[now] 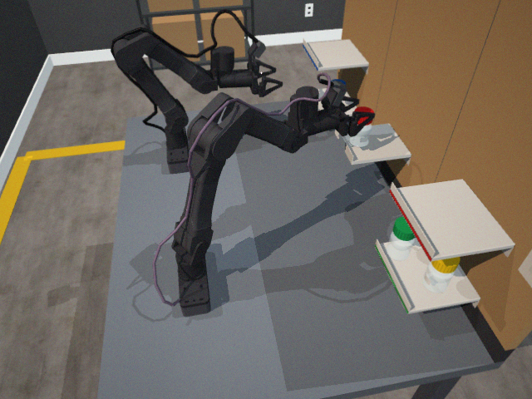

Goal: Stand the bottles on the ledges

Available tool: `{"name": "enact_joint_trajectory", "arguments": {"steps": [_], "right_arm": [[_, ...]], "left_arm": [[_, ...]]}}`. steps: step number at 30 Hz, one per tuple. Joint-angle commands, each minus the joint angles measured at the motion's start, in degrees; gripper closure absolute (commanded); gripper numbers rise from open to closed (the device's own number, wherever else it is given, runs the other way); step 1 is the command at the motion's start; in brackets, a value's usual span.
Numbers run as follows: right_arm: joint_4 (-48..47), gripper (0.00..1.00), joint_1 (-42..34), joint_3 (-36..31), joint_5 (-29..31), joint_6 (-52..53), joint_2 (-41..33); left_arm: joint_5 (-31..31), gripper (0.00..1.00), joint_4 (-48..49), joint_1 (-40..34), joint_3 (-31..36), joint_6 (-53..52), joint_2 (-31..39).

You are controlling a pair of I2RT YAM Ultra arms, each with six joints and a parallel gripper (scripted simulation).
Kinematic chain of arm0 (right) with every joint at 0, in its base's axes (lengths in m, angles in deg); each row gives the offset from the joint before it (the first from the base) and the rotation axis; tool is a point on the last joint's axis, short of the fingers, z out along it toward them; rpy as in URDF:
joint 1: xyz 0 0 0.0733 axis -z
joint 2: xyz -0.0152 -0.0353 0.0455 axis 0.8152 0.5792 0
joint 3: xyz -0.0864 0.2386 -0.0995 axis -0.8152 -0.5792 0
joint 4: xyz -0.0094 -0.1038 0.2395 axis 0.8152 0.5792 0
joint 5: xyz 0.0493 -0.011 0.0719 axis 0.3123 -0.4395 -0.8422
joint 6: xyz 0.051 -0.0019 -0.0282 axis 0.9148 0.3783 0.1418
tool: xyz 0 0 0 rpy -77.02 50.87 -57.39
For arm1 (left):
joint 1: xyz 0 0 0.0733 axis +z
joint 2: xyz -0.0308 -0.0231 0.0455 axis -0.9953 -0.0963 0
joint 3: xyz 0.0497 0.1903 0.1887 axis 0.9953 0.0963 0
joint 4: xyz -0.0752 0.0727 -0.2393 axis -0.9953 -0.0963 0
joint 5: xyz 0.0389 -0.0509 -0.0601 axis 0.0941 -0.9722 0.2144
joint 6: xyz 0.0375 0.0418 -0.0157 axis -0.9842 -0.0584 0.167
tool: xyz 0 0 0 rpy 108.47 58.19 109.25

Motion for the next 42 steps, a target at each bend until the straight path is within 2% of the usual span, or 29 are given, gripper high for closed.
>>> {"name": "enact_joint_trajectory", "arguments": {"steps": [1,6,8,11,17,30,42], "right_arm": [[-10.11,0.19,-1.95,-3.06,3.38,-0.37,-3.45],[-16.76,0.19,-4.22,-7.36,4.31,-0.68,-4.28],[-18.72,0.19,-5.26,-9.51,1.89,-1.65,-4.35],[-20.46,0.19,-3.26,-13.12,-0.76,-2.2,-2.02],[-22.32,0.19,-1.34,-16.77,-1.08,-2.56,-0.21],[-22.47,0.19,-1.64,-16.27,-1.09,-2.45,-0.65],[-17.14,0.19,-1.5,-11.44,-1.71,-2.38,-1.16]], "left_arm": [[0.42,0.0,0.81,-0.45,-0.24,0.05,-0.19],[0.42,0.0,0.81,-0.45,-0.24,0.05,-0.19],[0.42,0.0,0.81,-0.45,-0.24,0.05,-0.19],[0.42,0.0,0.81,-0.45,-0.24,0.05,-0.19],[0.42,0.0,0.81,-0.45,-0.24,0.05,-0.19],[0.42,0.0,0.81,-0.45,-0.24,0.05,-0.19],[0.42,0.0,0.81,-0.45,-0.24,0.05,-0.19]]}}
